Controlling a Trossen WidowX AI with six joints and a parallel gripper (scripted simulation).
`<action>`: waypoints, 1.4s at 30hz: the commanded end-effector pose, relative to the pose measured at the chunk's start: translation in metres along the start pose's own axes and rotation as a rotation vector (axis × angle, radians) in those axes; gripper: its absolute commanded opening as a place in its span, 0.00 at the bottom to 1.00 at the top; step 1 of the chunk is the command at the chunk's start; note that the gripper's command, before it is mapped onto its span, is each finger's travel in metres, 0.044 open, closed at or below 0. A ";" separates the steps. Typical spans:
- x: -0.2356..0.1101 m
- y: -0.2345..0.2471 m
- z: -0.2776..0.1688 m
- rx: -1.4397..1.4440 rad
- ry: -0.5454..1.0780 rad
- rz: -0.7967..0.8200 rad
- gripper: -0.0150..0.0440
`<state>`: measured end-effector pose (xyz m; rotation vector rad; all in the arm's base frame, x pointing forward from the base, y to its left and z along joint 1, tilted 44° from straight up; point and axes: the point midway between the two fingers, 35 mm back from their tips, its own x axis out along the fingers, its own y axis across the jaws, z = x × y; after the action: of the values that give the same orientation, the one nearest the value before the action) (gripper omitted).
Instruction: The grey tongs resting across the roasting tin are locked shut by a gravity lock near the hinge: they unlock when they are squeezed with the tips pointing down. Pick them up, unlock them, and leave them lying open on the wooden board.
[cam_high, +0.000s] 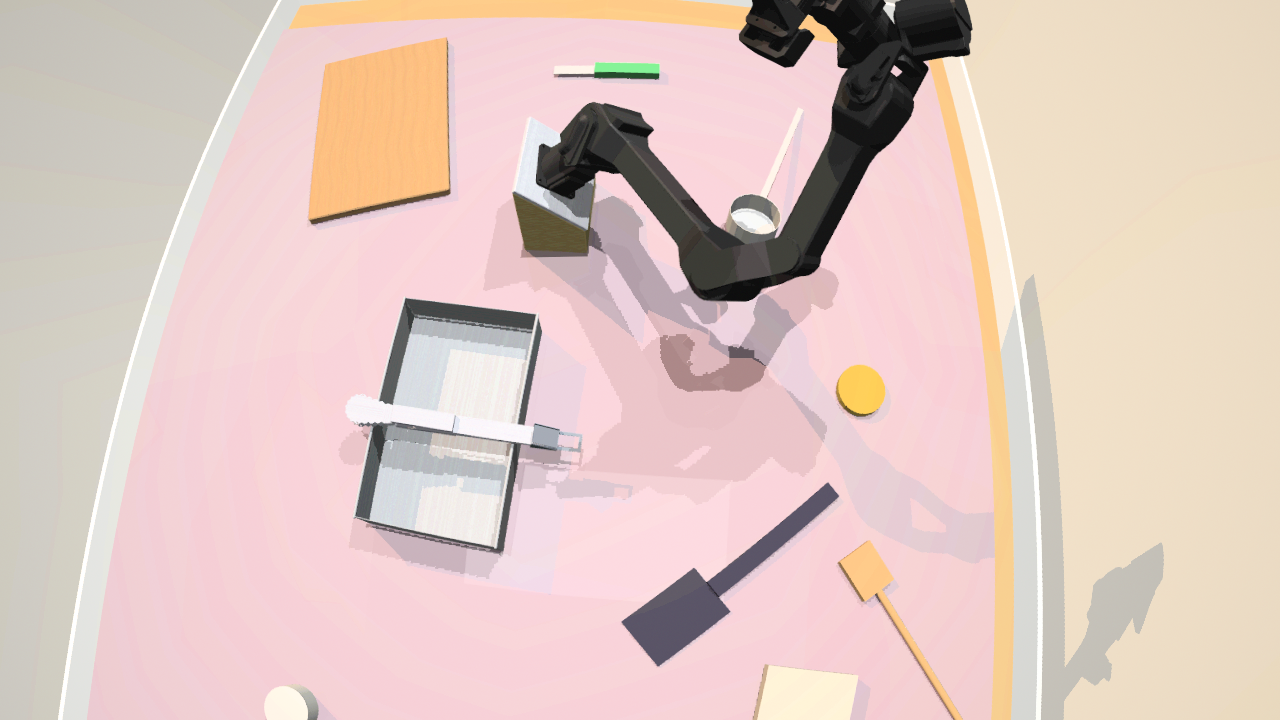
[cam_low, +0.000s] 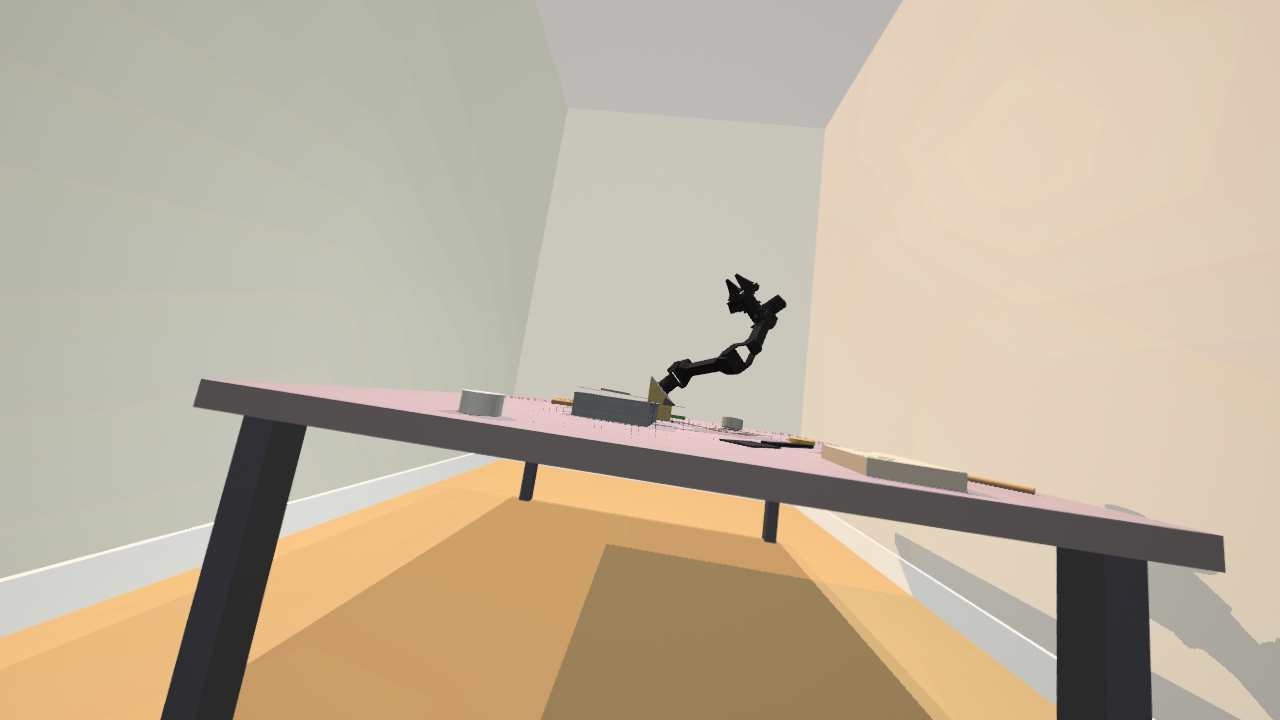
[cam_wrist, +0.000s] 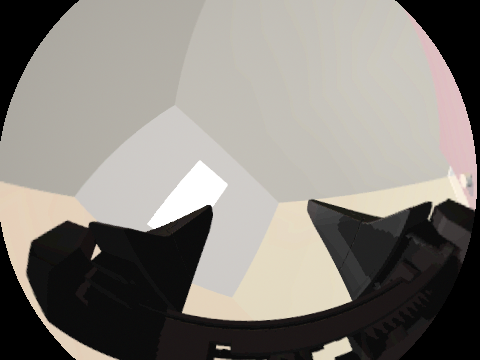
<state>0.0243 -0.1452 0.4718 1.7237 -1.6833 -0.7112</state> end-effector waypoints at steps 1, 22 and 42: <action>0.000 0.000 0.000 -0.007 0.002 -0.001 0.89; 0.048 0.005 0.057 -0.293 0.162 -0.192 0.69; 0.120 -0.072 0.078 -0.710 0.470 -0.409 0.69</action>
<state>0.0099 -0.2627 0.3807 1.5758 -0.7240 -0.8730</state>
